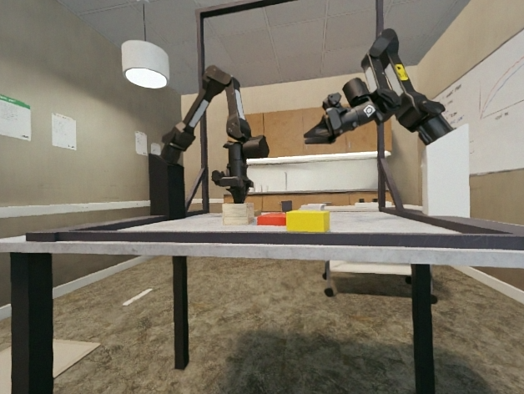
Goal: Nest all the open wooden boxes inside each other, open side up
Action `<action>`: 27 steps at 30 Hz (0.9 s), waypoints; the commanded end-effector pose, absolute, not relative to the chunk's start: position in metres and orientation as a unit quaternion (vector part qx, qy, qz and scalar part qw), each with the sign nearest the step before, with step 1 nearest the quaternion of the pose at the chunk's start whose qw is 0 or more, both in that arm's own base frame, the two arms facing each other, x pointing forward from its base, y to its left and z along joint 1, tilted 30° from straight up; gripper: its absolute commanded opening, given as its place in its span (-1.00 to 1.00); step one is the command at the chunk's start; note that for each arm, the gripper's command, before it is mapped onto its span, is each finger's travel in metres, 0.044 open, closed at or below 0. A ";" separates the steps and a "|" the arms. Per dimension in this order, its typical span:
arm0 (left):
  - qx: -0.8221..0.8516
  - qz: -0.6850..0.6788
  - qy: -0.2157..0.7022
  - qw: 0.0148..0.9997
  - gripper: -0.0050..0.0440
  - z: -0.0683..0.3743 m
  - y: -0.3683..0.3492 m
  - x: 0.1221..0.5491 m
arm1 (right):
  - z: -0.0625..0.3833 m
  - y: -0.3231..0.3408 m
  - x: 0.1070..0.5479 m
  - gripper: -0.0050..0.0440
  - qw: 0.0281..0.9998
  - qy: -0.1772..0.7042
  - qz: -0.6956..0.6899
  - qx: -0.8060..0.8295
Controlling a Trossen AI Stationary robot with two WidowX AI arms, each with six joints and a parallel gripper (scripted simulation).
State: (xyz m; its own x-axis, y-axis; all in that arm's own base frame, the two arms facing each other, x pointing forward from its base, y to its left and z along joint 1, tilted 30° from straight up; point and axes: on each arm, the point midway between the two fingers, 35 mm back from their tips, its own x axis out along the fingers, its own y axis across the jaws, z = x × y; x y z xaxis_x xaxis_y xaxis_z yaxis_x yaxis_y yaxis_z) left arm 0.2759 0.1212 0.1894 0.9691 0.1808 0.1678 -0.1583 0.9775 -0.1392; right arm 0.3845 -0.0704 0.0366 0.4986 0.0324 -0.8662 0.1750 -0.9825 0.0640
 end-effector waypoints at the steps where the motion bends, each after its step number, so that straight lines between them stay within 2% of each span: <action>1: -0.064 0.086 -0.091 0.990 0.84 0.190 0.122 0.276 | 0.041 -0.071 0.392 -0.21 0.075 0.057 -0.488 0.868; 27: -0.064 0.086 -0.091 0.990 0.84 0.190 0.122 0.276 | 0.031 -0.070 0.393 -0.21 0.074 0.057 -0.490 0.867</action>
State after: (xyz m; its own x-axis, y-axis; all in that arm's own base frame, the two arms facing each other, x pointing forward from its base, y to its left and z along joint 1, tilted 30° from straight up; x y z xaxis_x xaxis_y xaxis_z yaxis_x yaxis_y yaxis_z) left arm 0.2759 0.1212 0.1894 0.9691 0.1808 0.1678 -0.1583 0.9775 -0.1392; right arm 0.3891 -0.0699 0.0275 0.5016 0.0315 -0.8646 0.1746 -0.9825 0.0655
